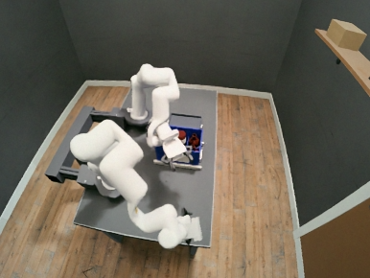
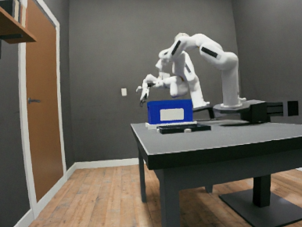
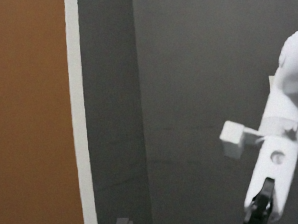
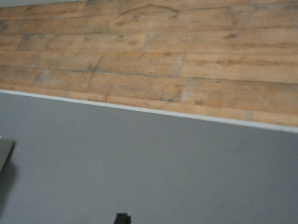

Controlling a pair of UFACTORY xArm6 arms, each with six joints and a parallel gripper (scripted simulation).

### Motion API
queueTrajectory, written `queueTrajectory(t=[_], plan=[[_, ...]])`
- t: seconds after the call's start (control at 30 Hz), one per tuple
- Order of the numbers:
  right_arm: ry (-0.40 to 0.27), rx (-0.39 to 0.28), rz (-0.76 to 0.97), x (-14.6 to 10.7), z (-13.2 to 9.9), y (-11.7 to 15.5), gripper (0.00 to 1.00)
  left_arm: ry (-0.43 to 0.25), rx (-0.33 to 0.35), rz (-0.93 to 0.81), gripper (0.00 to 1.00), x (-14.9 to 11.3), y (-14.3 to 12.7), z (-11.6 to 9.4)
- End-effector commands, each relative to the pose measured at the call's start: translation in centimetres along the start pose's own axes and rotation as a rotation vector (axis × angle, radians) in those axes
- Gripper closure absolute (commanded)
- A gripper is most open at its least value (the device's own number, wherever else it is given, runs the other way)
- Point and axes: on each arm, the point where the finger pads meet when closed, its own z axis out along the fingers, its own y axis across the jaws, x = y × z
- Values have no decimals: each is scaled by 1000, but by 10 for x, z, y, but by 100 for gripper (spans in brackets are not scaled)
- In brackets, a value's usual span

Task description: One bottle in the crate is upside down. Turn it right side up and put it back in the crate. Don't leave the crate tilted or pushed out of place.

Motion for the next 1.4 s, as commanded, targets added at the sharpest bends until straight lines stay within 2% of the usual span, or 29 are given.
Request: queueTrajectory(t=[0.0,0.2,0.43,0.5,0.63,1.0,1.07,1.37], plan=[[-16,-54,138,-24,-42,27,0,4,1,0,0,2,0,0],[-20,-149,374,-70,-98,58,0,4,1,0,0,2,0,0],[-22,-250,623,-125,-157,80,0,4,1,0,0,2,0,0],[-22,-250,623,-125,-157,80,0,4,1,0,0,2,0,0],[-20,-318,790,-170,-200,87,0,4,1,0,0,2,0,0],[-6,-496,1216,-272,-285,77,0,4,1,0,0,2,0,0],[-6,-496,1216,-272,-285,77,0,4,1,0,0,2,0,0],[10,-611,1483,-334,-331,53,0,4,1,0,0,2,0,0]])
